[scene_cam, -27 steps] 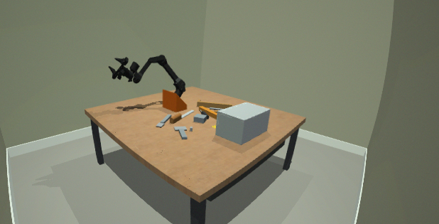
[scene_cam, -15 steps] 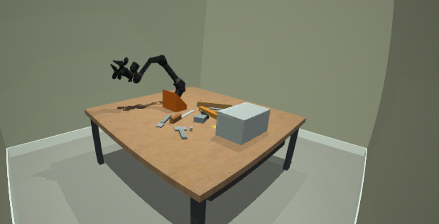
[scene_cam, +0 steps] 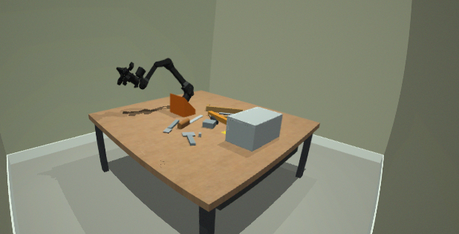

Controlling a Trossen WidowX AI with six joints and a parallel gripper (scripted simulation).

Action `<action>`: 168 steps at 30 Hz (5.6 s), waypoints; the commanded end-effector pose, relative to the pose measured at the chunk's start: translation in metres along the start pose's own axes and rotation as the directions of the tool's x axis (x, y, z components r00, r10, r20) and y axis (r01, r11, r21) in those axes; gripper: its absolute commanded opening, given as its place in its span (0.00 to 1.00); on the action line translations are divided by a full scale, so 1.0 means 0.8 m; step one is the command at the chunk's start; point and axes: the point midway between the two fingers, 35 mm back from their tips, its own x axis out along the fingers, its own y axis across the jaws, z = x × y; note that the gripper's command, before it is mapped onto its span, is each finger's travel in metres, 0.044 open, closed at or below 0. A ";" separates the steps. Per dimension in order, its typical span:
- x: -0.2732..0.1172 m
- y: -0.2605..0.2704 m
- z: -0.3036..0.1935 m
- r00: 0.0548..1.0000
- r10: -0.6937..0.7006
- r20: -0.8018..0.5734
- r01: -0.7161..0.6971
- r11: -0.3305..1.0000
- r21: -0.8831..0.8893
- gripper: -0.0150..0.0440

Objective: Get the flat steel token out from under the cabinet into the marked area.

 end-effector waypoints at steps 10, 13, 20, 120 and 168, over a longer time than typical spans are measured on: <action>0.000 0.000 0.001 1.000 0.001 0.003 -0.001 1.000 0.004 0.30; 0.005 -0.005 0.020 0.998 0.016 0.053 -0.020 0.998 0.066 0.43; 0.014 -0.020 0.077 0.977 0.062 0.202 -0.110 0.965 0.236 0.71; -0.534 -0.209 0.397 -0.582 0.728 0.363 -0.449 -0.660 0.603 0.71; -0.583 -0.149 0.427 -0.581 0.729 0.362 -0.454 -0.659 0.600 0.47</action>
